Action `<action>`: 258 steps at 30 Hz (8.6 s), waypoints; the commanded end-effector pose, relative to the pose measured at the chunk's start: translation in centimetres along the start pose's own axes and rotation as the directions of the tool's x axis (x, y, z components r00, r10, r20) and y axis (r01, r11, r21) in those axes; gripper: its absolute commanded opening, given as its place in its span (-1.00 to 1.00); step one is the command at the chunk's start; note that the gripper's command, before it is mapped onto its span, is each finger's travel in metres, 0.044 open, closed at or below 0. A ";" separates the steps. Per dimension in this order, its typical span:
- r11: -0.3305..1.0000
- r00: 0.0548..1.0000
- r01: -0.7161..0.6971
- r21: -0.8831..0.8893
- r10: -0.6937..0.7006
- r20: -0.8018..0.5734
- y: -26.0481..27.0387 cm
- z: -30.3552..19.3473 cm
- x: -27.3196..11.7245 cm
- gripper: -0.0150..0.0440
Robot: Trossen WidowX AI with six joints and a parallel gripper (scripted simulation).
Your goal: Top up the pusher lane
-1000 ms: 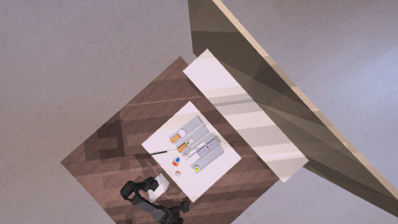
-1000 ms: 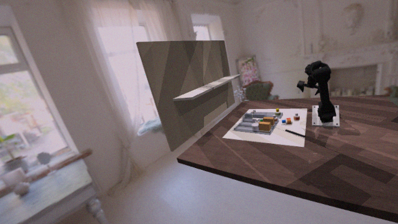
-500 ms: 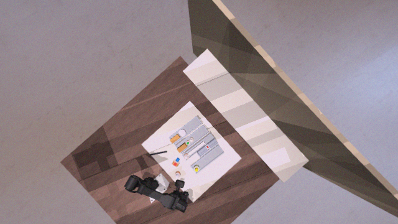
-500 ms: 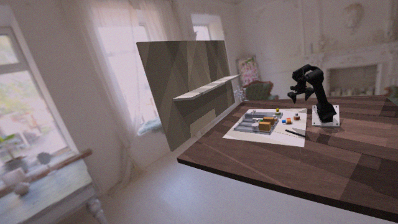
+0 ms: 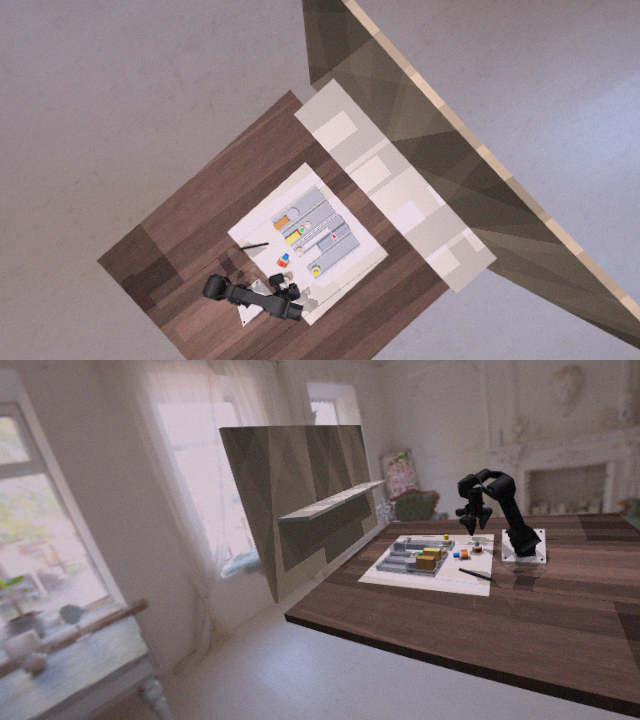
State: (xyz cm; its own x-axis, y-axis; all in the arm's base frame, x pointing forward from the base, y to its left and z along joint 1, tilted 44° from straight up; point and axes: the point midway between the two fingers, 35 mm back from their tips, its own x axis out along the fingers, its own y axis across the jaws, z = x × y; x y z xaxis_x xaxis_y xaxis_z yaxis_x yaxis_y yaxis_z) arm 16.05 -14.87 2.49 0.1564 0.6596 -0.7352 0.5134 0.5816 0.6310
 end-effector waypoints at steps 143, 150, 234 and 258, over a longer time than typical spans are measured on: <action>0.940 1.000 -0.019 -0.340 0.019 -0.005 11.2 6.9 5.3 -0.49; 0.940 1.000 -0.019 -0.340 0.019 -0.005 11.3 7.2 5.3 -0.49; 0.940 1.000 -0.019 -0.342 0.019 -0.003 12.6 10.5 5.3 -0.49; 0.939 1.000 -0.019 -0.342 0.020 -0.002 13.1 11.3 5.2 -0.49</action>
State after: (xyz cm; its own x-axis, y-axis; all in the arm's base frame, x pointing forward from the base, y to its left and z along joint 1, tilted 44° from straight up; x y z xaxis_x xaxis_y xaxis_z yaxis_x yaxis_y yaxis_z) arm 32.29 -9.11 3.80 0.1421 0.6723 -0.7265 0.2044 0.6982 0.6861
